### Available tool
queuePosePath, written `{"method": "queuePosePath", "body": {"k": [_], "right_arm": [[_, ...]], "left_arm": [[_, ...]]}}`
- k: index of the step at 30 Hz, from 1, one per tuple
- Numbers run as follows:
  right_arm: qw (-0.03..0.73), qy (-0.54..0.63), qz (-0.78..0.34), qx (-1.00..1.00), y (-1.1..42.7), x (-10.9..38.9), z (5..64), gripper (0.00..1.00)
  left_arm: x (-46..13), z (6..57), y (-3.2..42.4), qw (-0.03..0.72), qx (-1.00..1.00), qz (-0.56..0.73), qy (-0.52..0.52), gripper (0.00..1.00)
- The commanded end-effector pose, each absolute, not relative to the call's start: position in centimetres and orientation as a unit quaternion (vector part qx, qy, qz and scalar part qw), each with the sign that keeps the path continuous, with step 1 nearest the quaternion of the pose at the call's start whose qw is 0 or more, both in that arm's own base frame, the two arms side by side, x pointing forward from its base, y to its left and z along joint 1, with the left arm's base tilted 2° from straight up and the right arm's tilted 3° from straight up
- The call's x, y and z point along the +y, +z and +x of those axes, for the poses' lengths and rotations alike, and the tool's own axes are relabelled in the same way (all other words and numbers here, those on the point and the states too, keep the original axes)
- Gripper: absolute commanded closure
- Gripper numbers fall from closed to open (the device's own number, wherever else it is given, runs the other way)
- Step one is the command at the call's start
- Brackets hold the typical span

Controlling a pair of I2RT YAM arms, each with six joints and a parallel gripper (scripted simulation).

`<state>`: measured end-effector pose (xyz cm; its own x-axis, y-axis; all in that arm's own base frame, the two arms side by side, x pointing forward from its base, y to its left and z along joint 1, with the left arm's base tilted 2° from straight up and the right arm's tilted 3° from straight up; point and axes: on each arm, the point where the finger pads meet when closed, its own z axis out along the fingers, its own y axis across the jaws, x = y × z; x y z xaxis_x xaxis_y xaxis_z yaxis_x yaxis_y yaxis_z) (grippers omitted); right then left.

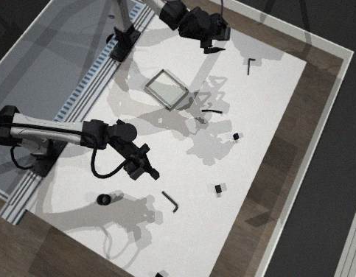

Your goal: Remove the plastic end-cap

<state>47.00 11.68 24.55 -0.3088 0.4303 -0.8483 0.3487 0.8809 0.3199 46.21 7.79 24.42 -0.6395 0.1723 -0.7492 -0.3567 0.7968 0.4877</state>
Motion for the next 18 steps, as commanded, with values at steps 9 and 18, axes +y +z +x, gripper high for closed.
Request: {"method": "queuePosePath", "body": {"k": [9, 18], "right_arm": [[0.553, 0.208, 0.234, 0.772, 29.2, 16.5, 46.1, 1.00], [0.519, 0.321, 0.234, 0.757, 28.3, 17.8, 45.8, 1.00]], "left_arm": [[-1.2, 44.0, 23.9, 0.466, 0.864, 0.123, 0.146, 0.00], [-8.7, 41.1, 23.3, 0.486, 0.833, 0.266, 0.003, 0.00]]}}
